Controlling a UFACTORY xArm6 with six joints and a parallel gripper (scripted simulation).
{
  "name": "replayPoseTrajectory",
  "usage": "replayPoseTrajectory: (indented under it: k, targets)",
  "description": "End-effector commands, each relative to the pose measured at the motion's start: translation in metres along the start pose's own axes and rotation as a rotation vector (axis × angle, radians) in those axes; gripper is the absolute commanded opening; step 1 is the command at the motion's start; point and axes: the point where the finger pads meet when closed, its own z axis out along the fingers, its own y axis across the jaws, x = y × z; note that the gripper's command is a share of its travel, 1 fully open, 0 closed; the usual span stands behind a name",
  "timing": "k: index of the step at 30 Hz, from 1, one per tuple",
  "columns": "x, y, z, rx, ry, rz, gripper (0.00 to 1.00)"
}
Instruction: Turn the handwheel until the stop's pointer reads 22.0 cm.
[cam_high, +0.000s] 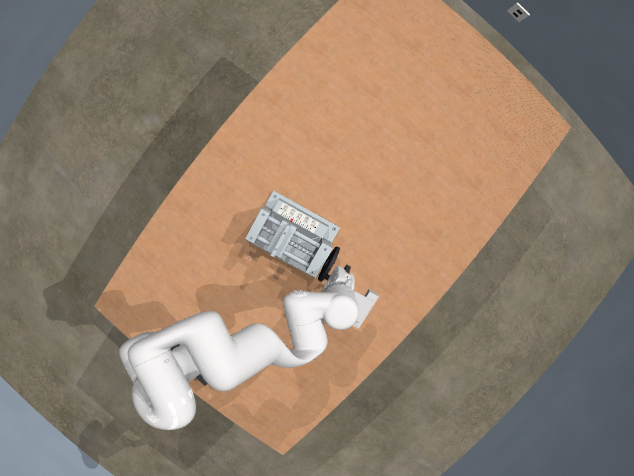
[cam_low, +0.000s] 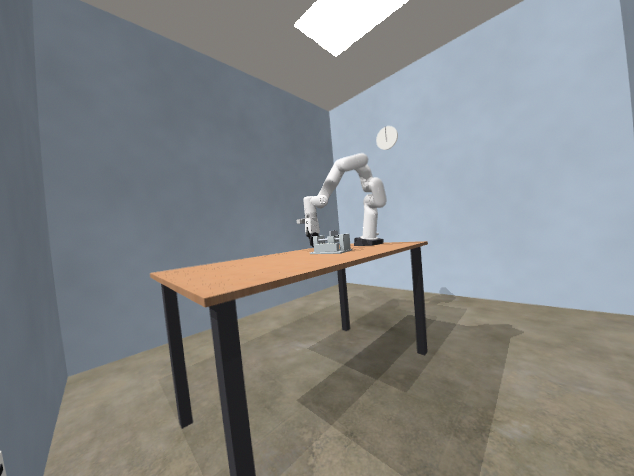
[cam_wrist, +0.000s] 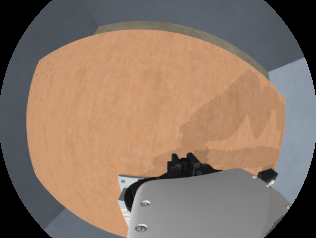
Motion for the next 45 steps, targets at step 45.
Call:
replayPoseTrajectory:
  k: [45]
  targets:
    - [0.001, -0.067, -0.026, 0.003, 0.002, 0.0, 0.06]
